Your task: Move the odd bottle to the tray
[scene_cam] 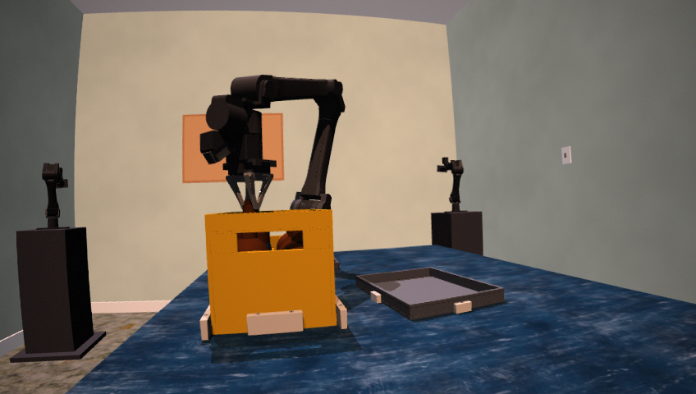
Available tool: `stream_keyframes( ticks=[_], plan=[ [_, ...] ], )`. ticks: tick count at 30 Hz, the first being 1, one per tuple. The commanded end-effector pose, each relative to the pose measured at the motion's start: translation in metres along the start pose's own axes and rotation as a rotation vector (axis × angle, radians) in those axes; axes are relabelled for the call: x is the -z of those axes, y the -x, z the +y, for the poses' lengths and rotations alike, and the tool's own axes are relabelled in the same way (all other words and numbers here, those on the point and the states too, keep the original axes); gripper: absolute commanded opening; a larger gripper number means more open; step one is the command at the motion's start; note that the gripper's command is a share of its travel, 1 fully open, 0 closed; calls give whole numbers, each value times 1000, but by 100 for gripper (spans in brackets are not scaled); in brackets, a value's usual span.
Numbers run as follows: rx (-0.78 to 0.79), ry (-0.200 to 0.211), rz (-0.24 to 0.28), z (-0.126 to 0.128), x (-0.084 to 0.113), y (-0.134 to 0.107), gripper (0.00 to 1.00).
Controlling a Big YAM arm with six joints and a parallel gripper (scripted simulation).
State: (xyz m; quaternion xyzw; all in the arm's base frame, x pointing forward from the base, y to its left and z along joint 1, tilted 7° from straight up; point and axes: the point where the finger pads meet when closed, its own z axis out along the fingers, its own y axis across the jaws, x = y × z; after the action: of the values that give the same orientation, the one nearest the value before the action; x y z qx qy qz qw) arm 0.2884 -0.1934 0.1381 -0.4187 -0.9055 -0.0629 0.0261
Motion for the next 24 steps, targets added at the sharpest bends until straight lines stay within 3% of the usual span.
stream_keyframes(
  ticks=[1, 24],
  plan=[
    [10, 14, -82, 4, 34, 20, 0],
    [9, 13, -79, 3, 51, 21, 0]
  ],
)
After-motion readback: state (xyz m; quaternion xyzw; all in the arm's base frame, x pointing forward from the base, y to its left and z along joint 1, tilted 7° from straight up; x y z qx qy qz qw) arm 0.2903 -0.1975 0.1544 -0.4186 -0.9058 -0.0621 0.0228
